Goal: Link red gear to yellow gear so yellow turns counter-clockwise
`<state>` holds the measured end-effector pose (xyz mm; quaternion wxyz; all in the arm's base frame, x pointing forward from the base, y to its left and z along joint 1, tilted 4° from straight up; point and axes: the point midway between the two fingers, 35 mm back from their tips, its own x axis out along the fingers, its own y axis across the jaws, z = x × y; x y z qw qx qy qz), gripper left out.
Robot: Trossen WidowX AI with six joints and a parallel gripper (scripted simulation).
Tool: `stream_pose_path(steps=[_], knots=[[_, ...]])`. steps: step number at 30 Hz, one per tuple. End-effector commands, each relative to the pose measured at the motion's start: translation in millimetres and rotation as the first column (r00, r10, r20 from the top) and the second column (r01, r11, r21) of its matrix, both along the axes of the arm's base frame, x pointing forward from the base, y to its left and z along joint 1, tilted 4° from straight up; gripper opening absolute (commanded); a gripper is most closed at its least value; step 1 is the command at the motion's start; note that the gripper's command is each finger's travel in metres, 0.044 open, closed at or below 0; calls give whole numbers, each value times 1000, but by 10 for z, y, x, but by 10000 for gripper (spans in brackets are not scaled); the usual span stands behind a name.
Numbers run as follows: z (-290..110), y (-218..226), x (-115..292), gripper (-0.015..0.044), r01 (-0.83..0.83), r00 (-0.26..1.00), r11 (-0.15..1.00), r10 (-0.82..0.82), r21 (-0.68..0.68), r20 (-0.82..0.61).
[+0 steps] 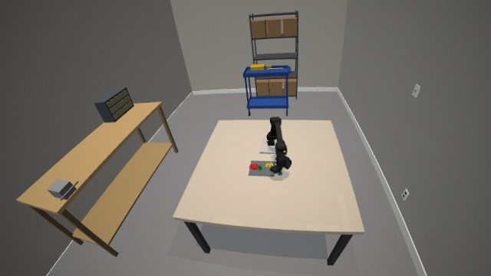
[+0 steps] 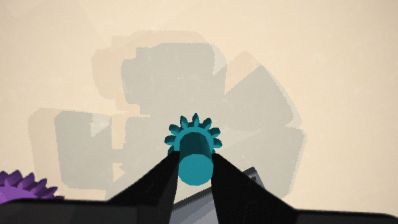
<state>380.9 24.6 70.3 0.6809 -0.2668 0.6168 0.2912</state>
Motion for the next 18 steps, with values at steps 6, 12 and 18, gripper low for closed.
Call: stream_pose_path(steps=[6,12,18], knots=[[60,-3,15,0,5,1000,1000,-5,-2,0],[179,-5,35,0,6,1000,1000,-6,-1,1],[298,-8,50,0,7,1000,1000,-7,-1,3]])
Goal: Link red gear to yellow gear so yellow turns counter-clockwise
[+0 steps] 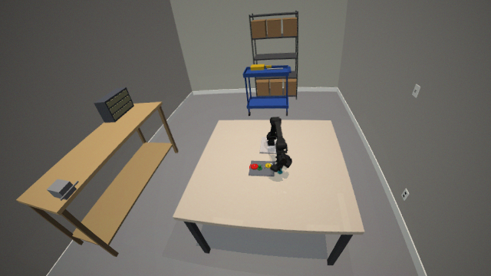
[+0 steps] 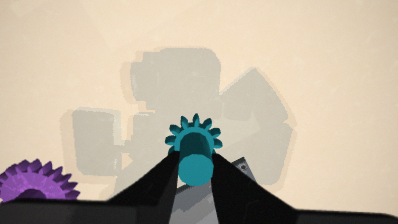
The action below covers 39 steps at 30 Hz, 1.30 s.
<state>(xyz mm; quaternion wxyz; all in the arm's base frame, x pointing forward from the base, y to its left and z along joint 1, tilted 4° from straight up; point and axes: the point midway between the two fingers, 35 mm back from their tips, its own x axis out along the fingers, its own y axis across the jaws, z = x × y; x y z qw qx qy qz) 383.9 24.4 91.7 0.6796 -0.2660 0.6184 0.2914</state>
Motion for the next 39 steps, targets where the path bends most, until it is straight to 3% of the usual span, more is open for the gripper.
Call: stream_pose_path(steps=[1,39], knots=[[104,-6,22,0,6,1000,1000,-6,-1,7],[861,-28,-17,0,12,1000,1000,-12,0,15]])
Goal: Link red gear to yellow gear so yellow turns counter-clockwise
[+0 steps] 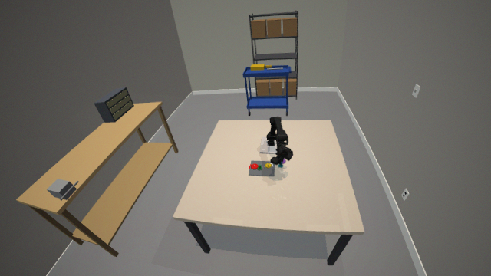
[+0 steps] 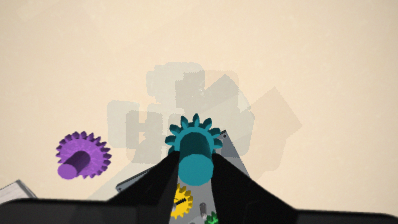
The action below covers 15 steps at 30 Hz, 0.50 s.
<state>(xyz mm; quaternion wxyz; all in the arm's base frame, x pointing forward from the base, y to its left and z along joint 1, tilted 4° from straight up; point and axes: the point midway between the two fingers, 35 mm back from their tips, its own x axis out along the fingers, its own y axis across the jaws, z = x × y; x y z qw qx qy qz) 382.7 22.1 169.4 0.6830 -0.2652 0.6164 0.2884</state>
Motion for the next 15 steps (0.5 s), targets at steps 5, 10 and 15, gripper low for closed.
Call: stream_pose_path(steps=[5,10,15], knots=[[182,-9,-26,0,6,1000,1000,-6,0,7],[278,-12,-52,0,8,1000,1000,-8,0,8],[374,-16,-81,0,9,1000,1000,-9,0,9]])
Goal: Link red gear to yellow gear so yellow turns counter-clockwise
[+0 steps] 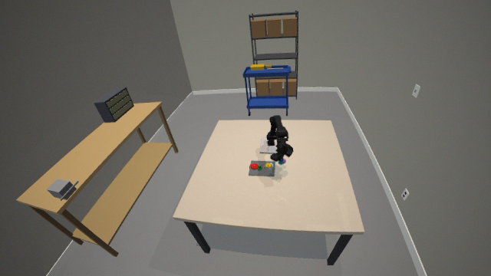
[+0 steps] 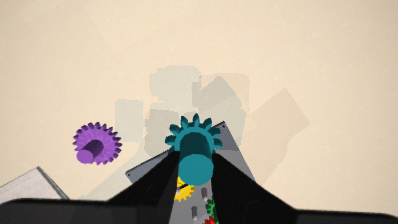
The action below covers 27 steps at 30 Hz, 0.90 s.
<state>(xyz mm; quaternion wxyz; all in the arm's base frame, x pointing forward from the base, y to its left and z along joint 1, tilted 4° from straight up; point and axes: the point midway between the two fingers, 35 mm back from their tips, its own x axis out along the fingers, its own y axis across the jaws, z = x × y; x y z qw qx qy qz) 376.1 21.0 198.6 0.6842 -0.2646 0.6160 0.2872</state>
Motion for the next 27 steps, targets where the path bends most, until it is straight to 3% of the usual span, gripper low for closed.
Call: stream_pose_path(steps=[1,27], knots=[[101,-6,-20,0,6,1000,1000,-6,0,7],[-67,-330,-101,0,3,1000,1000,-3,-5,3]])
